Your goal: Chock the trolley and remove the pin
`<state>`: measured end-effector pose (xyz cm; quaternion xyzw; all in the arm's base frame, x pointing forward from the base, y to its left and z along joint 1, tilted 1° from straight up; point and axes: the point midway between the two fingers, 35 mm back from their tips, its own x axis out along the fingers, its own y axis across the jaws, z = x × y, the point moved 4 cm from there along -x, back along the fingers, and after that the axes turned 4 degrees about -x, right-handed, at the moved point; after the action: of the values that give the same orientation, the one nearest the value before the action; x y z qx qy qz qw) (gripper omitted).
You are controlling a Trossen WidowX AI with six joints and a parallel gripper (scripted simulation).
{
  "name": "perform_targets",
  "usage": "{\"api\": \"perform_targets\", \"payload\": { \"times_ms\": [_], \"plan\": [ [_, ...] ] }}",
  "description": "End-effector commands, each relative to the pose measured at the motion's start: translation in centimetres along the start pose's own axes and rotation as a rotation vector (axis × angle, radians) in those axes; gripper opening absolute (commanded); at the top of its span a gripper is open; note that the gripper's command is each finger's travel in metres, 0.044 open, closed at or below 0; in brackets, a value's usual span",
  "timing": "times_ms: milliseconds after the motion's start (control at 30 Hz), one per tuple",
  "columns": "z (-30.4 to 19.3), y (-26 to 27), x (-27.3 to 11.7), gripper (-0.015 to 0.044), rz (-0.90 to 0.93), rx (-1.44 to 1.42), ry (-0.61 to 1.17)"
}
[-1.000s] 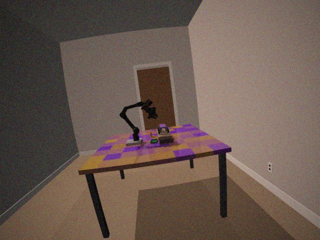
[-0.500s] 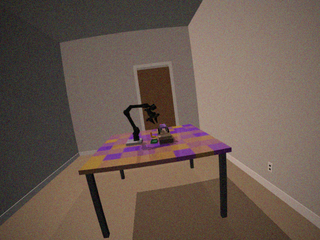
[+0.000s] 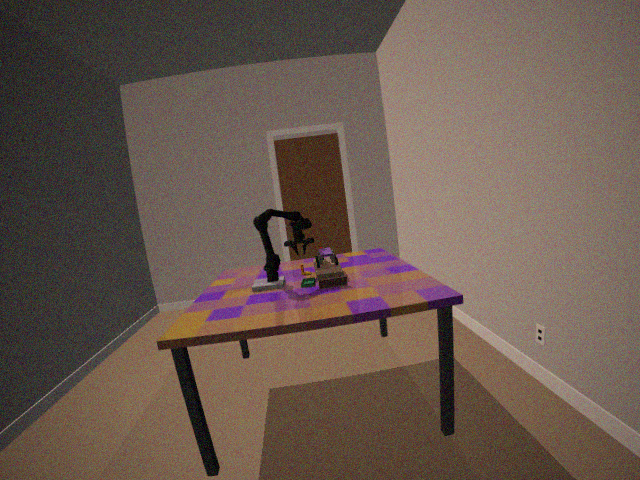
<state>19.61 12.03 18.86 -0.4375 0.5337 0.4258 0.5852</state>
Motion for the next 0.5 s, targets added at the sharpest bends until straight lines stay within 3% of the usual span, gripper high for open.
{"api": "perform_targets", "payload": {
  "times_ms": [0, 467],
  "plan": [
    [0.2, 0.5, 0.4, 0.019, 0.027, -0.009, 0.016],
    [0.2, 0.5, 4.4, 0.019, 0.027, -0.009, 0.016]
  ]
}}
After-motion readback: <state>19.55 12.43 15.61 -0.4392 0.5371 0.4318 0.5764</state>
